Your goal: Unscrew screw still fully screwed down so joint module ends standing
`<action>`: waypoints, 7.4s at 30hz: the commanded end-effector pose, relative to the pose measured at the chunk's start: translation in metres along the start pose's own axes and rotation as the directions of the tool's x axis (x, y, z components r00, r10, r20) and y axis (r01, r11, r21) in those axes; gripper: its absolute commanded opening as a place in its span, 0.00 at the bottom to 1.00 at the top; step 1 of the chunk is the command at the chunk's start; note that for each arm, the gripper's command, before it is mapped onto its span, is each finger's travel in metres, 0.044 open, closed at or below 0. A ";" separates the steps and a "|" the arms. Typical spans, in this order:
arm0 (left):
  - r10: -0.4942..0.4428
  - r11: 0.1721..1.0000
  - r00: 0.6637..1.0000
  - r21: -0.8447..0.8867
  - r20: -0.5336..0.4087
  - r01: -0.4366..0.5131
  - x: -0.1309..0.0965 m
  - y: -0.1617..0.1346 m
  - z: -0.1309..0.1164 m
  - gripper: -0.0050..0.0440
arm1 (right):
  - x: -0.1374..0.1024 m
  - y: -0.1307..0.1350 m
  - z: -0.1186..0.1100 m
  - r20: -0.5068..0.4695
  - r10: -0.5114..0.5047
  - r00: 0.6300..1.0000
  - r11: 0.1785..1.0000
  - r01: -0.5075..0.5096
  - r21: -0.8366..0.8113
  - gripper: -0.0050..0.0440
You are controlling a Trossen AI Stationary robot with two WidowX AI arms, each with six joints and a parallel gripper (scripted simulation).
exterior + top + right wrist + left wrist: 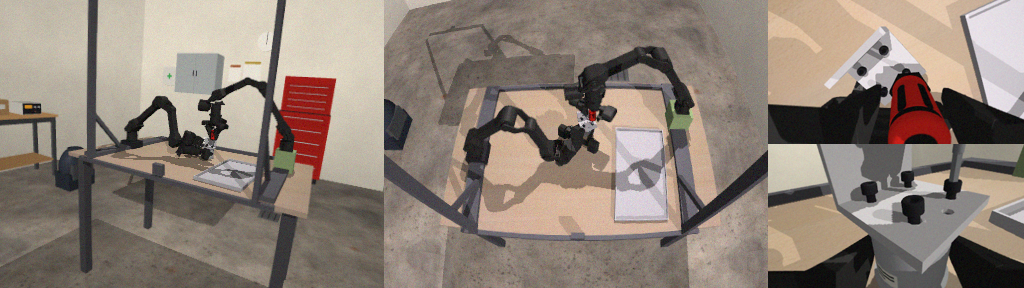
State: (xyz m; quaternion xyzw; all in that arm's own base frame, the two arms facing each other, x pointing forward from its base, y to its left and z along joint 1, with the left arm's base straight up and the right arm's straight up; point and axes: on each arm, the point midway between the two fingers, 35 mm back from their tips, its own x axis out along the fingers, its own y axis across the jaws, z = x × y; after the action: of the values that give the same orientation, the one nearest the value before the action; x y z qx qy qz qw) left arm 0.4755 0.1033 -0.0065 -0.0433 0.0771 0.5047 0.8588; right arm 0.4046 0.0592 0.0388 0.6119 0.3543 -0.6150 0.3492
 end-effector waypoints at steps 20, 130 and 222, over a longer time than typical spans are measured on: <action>-0.001 1.000 1.000 -0.025 0.013 0.002 0.002 -0.003 0.011 0.60 | -0.016 0.005 -0.001 -0.025 0.041 0.999 0.799 -0.018 0.601 0.61; -0.001 1.000 1.000 -0.025 0.013 0.002 0.002 -0.003 0.011 0.60 | -0.025 0.007 -0.005 -0.036 0.057 0.998 0.790 -0.023 0.612 0.37; -0.001 1.000 1.000 -0.025 0.013 0.002 0.002 -0.003 0.011 0.60 | -0.009 0.003 -0.003 -0.020 0.025 1.000 0.971 -0.029 -0.239 0.37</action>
State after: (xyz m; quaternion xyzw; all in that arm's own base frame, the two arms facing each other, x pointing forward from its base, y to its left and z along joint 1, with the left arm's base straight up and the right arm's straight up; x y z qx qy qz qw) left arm 0.4755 0.1033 -0.0065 -0.0433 0.0771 0.5047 0.8588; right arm 0.4050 0.0573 0.0410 0.5937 0.3834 -0.5948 0.3829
